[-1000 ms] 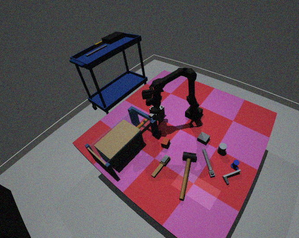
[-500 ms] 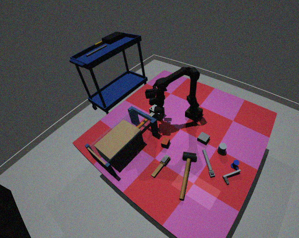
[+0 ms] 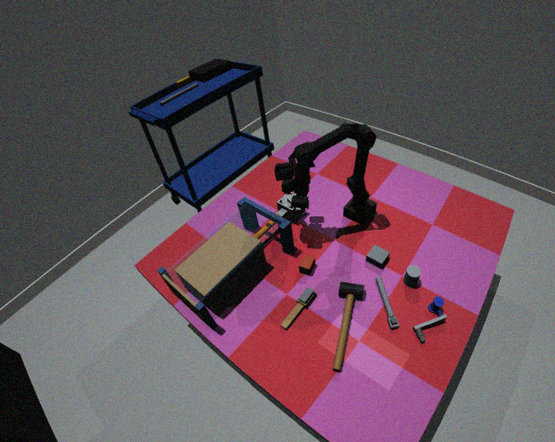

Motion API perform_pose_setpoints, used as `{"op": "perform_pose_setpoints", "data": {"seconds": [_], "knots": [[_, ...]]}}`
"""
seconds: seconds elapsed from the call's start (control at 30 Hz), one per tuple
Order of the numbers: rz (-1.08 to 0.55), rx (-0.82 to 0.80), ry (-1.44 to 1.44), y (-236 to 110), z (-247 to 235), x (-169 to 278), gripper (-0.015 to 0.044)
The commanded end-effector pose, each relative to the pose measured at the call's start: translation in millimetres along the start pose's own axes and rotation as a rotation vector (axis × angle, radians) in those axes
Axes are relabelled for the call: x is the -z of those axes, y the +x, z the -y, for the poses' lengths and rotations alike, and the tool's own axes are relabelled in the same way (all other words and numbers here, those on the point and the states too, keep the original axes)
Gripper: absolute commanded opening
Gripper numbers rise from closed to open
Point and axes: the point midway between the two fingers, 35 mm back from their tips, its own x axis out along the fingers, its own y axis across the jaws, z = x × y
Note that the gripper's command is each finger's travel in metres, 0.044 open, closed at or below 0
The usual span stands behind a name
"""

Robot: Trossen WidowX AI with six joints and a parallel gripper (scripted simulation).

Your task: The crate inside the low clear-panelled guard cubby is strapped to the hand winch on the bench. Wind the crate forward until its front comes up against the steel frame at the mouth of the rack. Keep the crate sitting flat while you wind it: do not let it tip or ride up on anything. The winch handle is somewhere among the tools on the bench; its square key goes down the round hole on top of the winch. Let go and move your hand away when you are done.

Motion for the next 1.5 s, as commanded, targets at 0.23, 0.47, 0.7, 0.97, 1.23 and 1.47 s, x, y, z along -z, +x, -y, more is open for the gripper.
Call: {"op": "perform_pose_setpoints", "data": {"seconds": [0.23, 0.47, 0.7, 0.97, 1.23, 1.47], "knots": [[-0.081, 0.05, 0.018, 16.7, 28.6, 25.3, 0.0], [-0.082, 0.051, 0.018, 15.9, 38.0, 30.3, 0.0], [-0.082, 0.052, 0.018, 15.0, 48.7, 34.5, 0.0], [-0.082, 0.053, 0.018, 14.2, 60.8, 37.8, 0.0], [-0.082, 0.054, 0.018, 13.5, 71.9, 39.3, 0.0], [-0.082, 0.055, 0.018, 13.1, 77.2, 39.7, 0.0]]}}
